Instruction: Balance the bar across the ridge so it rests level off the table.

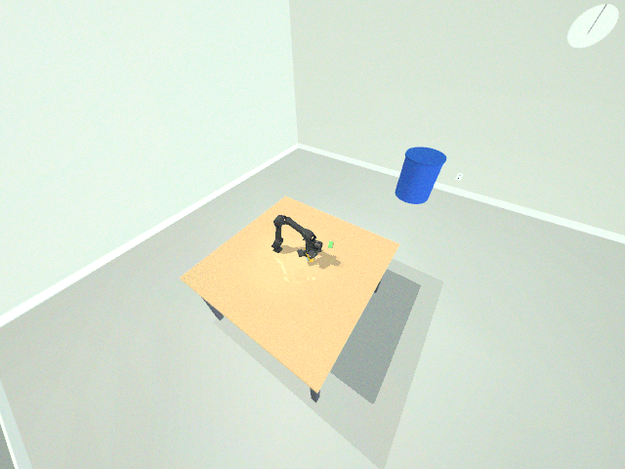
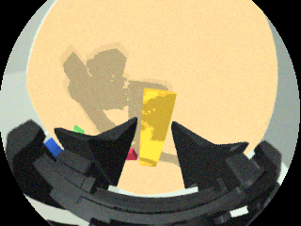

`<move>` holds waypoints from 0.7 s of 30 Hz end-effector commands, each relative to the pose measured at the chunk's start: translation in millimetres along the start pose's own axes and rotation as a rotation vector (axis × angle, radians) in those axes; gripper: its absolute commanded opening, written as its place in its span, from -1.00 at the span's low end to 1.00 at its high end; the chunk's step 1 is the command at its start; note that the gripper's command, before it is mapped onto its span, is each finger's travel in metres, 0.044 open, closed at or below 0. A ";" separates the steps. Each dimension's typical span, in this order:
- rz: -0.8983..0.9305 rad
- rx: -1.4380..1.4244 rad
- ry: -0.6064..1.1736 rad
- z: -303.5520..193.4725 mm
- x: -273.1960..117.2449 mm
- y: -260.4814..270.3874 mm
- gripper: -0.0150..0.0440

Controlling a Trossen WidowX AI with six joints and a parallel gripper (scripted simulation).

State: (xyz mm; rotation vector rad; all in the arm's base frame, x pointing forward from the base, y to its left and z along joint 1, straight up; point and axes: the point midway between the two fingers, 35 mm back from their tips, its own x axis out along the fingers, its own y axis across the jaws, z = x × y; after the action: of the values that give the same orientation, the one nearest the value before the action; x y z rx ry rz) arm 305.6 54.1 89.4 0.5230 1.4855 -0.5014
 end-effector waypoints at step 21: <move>0.000 0.000 0.000 0.0 -100.0 0.1 1.00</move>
State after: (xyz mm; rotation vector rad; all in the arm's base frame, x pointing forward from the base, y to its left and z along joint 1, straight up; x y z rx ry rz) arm 306.3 54.1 174.1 0.5242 1.4809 -0.4997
